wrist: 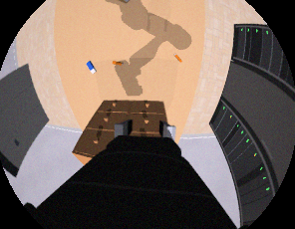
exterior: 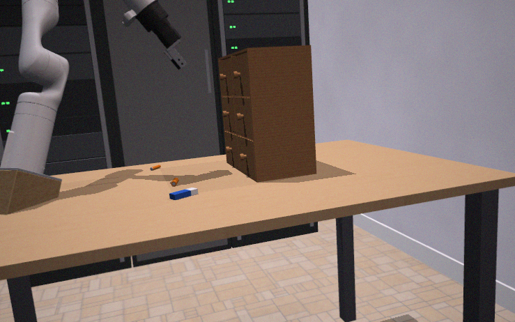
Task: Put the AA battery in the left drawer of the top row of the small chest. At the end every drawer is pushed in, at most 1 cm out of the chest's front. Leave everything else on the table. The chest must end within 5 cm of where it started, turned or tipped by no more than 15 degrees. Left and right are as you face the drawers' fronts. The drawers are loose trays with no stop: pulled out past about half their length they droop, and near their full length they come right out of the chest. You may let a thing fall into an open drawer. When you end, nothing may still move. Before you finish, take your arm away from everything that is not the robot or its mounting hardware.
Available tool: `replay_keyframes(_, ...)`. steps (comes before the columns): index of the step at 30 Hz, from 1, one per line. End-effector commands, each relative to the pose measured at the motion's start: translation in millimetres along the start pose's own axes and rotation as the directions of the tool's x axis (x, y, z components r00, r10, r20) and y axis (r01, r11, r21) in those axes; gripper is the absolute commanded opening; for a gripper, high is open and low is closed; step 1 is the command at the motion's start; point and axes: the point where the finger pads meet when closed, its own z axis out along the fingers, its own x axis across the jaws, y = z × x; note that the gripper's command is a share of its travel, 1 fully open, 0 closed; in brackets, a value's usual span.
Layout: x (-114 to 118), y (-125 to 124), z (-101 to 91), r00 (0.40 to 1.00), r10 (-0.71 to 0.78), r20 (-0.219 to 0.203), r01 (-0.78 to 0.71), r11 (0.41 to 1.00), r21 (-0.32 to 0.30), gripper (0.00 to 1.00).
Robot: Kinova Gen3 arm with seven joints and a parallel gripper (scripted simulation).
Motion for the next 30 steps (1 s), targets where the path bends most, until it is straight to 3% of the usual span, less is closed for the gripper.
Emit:
replay_keyframes(1, 3, -1, 3.7, 1.0, -0.008, -0.005, 0.007, 0.999, -0.031, 1.0)
replay_keyframes(14, 2, -2, 18.4, 1.0, -0.009, -0.005, 0.008, 0.992, -0.125, 1.0)
replay_keyframes(30, 1, -2, 24.8, 1.0, -0.008, -0.006, 0.006, 0.987, -0.162, 1.0)
